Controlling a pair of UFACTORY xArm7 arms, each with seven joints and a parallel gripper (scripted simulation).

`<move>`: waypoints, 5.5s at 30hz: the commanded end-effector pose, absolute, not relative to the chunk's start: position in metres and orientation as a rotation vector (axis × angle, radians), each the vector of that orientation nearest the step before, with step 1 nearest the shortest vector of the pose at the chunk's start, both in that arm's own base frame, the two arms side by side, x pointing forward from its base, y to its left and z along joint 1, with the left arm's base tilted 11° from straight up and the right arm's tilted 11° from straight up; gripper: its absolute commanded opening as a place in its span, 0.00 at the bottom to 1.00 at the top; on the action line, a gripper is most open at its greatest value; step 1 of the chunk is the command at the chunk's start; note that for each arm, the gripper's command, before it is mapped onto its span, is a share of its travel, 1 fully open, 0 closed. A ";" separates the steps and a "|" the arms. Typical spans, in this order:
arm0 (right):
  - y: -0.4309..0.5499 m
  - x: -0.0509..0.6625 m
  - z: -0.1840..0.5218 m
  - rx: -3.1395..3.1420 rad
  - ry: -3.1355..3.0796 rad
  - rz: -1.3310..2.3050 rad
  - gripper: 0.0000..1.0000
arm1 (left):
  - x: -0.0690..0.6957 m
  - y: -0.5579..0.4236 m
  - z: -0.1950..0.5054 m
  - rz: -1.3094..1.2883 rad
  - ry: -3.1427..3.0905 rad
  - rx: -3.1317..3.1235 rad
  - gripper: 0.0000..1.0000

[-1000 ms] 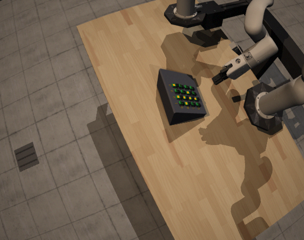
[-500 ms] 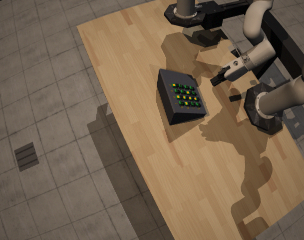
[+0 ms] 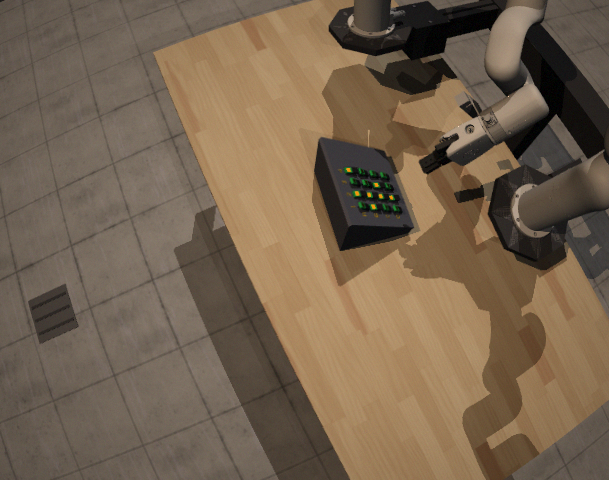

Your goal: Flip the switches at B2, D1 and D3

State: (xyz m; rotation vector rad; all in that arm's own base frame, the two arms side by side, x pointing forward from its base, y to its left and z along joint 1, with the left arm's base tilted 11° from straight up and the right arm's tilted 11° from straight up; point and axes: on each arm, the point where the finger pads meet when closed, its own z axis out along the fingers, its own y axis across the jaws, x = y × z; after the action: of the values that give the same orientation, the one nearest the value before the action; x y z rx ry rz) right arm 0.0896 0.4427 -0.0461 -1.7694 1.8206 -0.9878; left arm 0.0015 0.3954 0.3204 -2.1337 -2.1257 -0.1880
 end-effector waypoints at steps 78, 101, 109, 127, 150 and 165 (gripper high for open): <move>0.420 0.161 -0.119 -1.752 1.833 -0.987 0.00 | 0.001 0.396 0.323 -0.194 -2.123 -2.130 1.00; 0.417 0.173 -0.129 -1.752 1.833 -0.987 0.00 | 0.001 0.396 0.323 -0.194 -2.123 -2.130 1.00; 0.415 0.178 -0.134 -1.752 1.833 -0.987 0.00 | 0.001 0.396 0.323 -0.194 -2.123 -2.130 1.00; 0.414 0.181 -0.137 -1.752 1.833 -0.987 0.00 | 0.001 0.396 0.323 -0.194 -2.123 -2.130 1.00; 0.414 0.182 -0.137 -1.752 1.833 -0.987 0.00 | 0.001 0.396 0.323 -0.194 -2.123 -2.130 1.00; 0.420 0.162 -0.119 -1.752 1.833 -0.987 0.00 | 0.001 0.396 0.323 -0.194 -2.123 -2.130 1.00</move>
State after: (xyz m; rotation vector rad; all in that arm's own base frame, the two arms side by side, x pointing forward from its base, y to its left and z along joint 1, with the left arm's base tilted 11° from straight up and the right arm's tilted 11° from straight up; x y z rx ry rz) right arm 0.1656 0.4172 -0.1238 -1.7547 1.8333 -0.9911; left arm 0.0015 0.3954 0.3204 -2.1337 -2.1257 -0.1880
